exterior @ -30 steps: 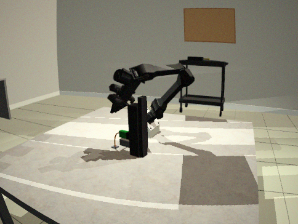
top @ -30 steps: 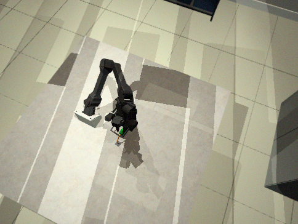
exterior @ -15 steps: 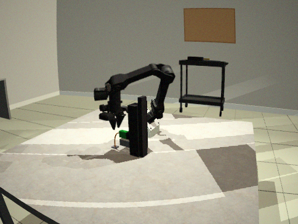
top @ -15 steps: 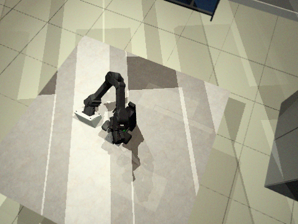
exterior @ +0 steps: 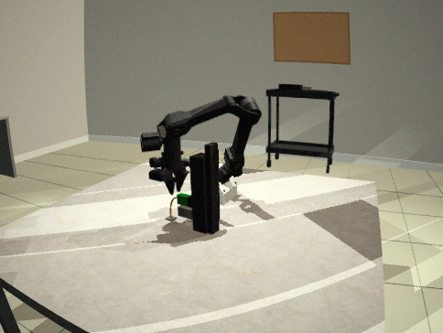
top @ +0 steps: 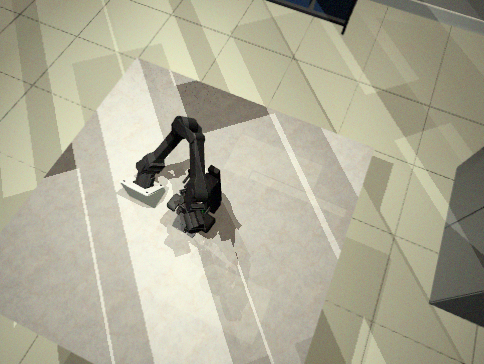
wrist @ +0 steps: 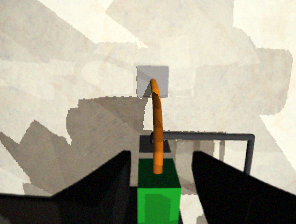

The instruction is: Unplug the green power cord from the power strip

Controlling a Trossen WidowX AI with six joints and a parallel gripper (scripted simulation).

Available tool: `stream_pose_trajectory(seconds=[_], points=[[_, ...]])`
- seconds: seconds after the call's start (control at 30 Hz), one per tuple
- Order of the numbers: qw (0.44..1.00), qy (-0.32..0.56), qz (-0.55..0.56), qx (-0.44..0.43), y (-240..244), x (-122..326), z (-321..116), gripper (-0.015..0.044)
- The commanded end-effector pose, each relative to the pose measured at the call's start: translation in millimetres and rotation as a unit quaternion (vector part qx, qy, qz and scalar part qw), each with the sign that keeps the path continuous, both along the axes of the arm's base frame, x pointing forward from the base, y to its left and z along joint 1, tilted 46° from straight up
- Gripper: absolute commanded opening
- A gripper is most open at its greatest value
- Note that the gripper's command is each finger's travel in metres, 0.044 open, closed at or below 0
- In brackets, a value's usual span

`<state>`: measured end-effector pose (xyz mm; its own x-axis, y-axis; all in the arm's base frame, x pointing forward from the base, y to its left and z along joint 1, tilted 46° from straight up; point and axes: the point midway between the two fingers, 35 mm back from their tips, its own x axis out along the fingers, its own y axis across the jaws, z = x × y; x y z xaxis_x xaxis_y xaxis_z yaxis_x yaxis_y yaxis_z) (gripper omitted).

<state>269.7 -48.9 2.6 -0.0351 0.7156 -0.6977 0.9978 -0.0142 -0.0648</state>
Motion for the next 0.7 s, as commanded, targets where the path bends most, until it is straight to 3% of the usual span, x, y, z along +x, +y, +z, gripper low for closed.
stream_pose_trajectory(seconds=[0.0,0.67], points=[[1.000,-0.003,-0.002,0.000,5,1,8,0.0160],[1.000,-0.003,-0.002,0.001,21,2,21,0.0160]])
